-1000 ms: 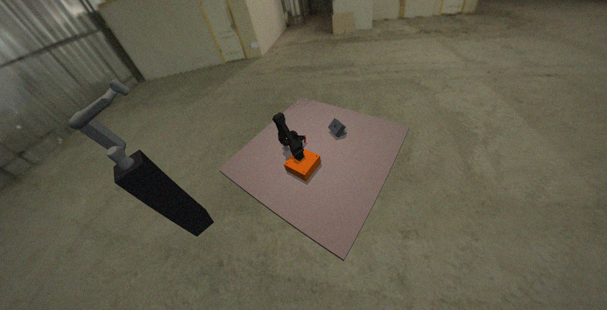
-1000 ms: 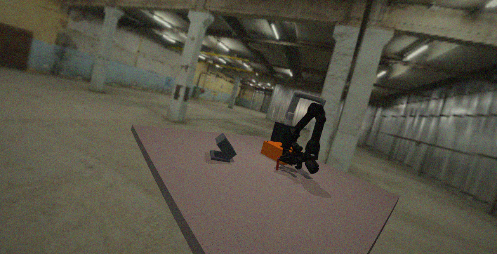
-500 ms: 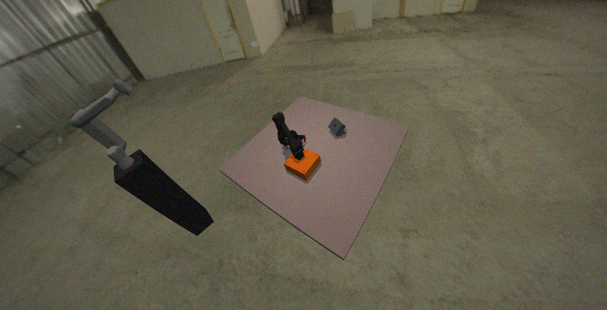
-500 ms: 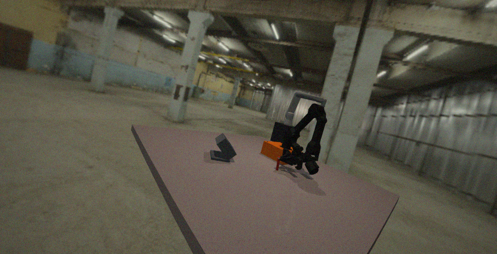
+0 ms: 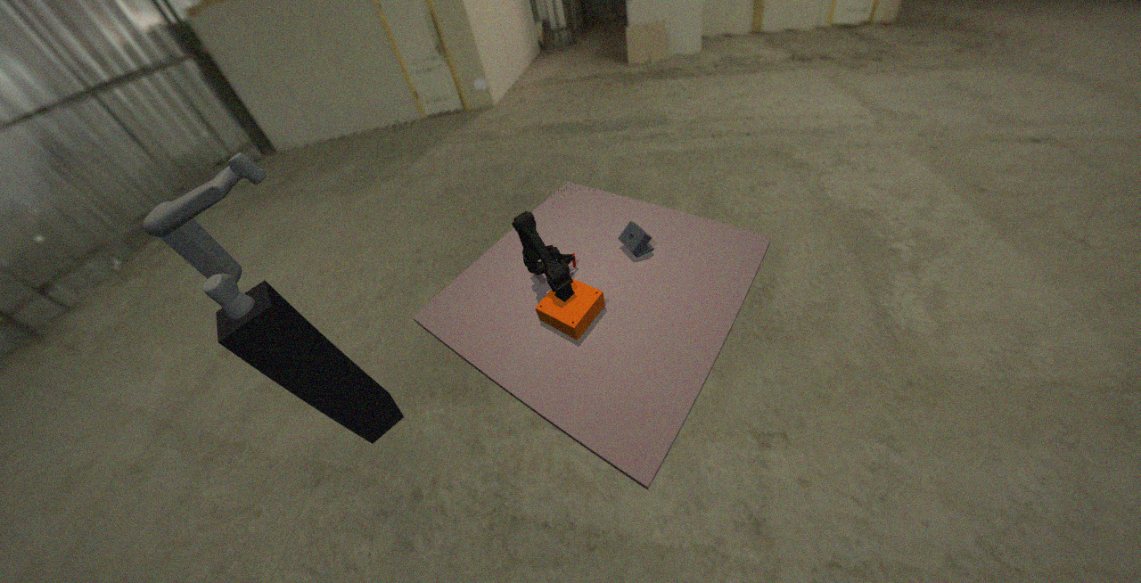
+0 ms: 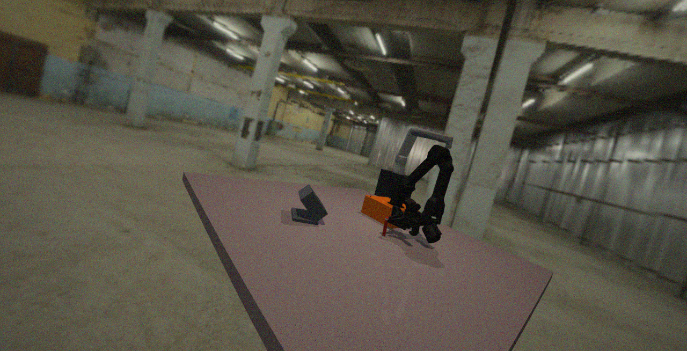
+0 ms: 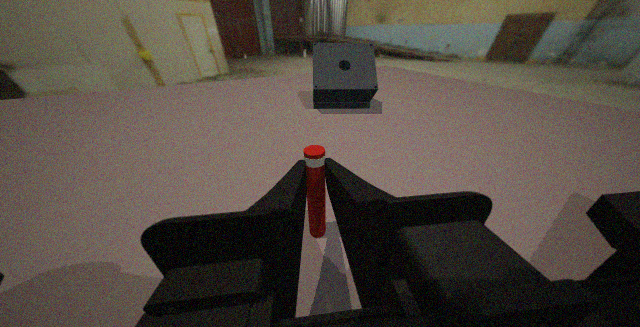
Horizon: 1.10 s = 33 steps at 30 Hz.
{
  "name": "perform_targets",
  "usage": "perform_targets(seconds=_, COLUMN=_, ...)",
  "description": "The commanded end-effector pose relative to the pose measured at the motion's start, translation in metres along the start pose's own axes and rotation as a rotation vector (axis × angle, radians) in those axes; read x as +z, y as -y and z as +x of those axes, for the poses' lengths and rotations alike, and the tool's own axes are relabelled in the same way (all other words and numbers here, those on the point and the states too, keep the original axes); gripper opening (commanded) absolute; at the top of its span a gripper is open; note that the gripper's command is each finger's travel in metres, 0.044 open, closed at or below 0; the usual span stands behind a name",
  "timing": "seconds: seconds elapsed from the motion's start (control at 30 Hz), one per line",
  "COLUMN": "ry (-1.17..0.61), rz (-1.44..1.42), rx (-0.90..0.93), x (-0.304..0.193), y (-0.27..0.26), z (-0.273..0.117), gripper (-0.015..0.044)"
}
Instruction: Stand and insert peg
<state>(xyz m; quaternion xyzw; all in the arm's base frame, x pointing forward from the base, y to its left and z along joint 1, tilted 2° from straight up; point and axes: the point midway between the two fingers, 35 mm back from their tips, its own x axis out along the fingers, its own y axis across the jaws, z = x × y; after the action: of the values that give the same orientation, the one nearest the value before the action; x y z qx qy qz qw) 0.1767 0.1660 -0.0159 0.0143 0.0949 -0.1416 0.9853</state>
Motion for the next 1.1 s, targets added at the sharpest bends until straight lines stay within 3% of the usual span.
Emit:
perform_targets(seconds=0.0, ry=-0.001, rz=0.0, rx=0.0, x=-0.0017, y=0.0003, z=-0.0009, gripper=0.005)
perform_targets(seconds=0.43, ry=0.01, rz=-0.005, rx=0.006, x=-0.0026, y=0.0003, z=-0.003, gripper=0.005)
perform_targets(seconds=0.57, ry=0.013, rz=-0.006, rx=0.007, x=-0.0009, y=-0.0002, z=-0.0024, gripper=0.013)
perform_targets(seconds=1.07, ry=0.013, rz=-0.006, rx=0.007, x=-0.0009, y=-0.0002, z=-0.0024, gripper=0.013)
